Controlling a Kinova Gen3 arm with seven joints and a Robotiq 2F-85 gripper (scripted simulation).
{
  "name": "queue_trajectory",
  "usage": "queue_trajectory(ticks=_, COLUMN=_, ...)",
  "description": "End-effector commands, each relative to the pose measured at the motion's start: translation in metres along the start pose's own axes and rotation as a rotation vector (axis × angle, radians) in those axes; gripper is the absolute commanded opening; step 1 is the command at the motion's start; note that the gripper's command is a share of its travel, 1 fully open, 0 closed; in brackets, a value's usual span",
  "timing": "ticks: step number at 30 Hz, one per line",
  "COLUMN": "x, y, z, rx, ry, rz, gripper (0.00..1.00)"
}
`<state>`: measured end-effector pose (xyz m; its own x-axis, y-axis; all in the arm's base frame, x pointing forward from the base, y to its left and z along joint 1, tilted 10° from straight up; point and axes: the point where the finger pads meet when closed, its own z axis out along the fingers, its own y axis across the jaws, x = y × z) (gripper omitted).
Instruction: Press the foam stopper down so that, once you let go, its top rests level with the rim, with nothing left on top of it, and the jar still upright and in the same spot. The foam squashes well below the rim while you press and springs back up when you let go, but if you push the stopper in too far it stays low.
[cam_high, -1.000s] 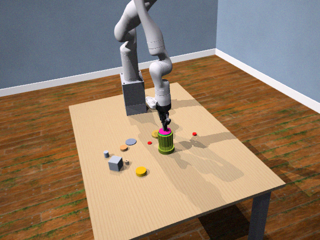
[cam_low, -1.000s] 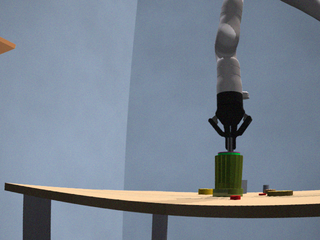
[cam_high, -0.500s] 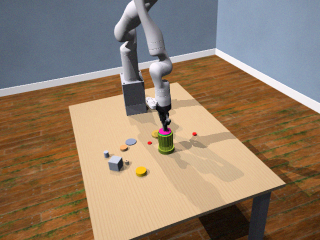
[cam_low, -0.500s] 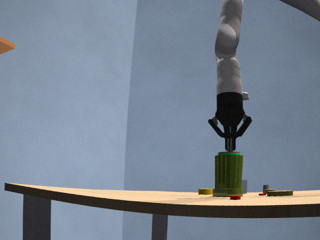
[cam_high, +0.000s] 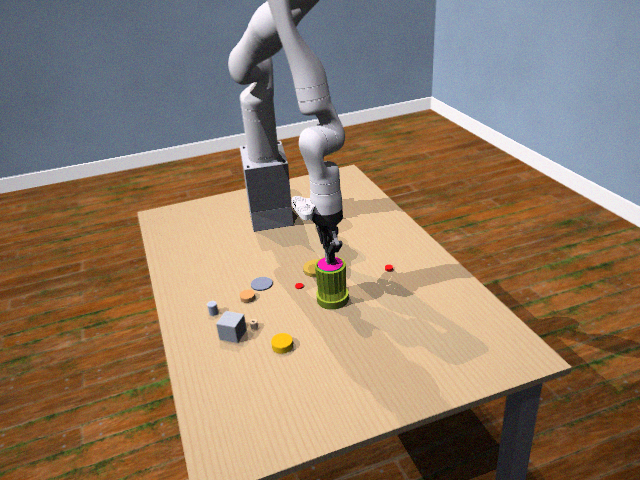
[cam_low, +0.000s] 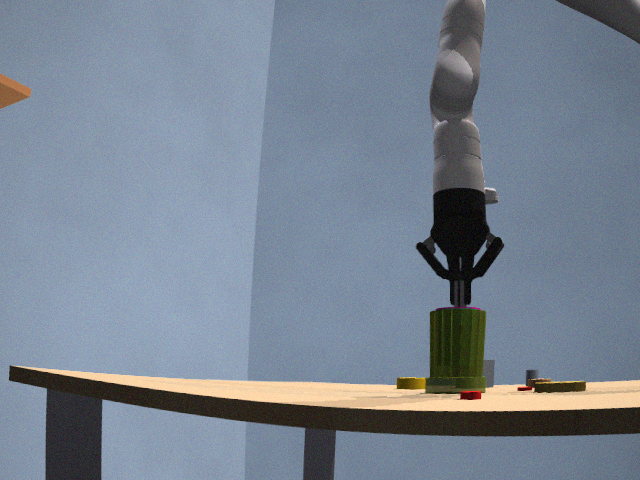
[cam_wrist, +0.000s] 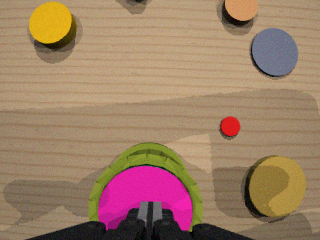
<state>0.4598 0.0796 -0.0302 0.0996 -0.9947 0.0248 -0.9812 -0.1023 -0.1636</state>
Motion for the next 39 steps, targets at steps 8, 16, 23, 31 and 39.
queue_trajectory(ticks=8, x=0.0, y=-0.004, z=0.006, rx=0.01, ry=-0.001, rz=0.003, gripper=0.0)
queue_trajectory(ticks=16, x=0.0, y=-0.004, z=0.011, rx=0.01, ry=-0.001, rz=0.003, gripper=0.0)
queue_trajectory(ticks=23, x=0.0, y=-0.003, z=0.013, rx=0.007, ry=0.001, rz=0.003, gripper=0.0)
queue_trajectory(ticks=31, x=0.0, y=-0.004, z=0.016, rx=0.009, ry=0.0, rz=0.003, gripper=0.0)
queue_trajectory(ticks=39, x=0.0, y=-0.003, z=0.017, rx=0.007, ry=0.0, rz=0.003, gripper=0.0)
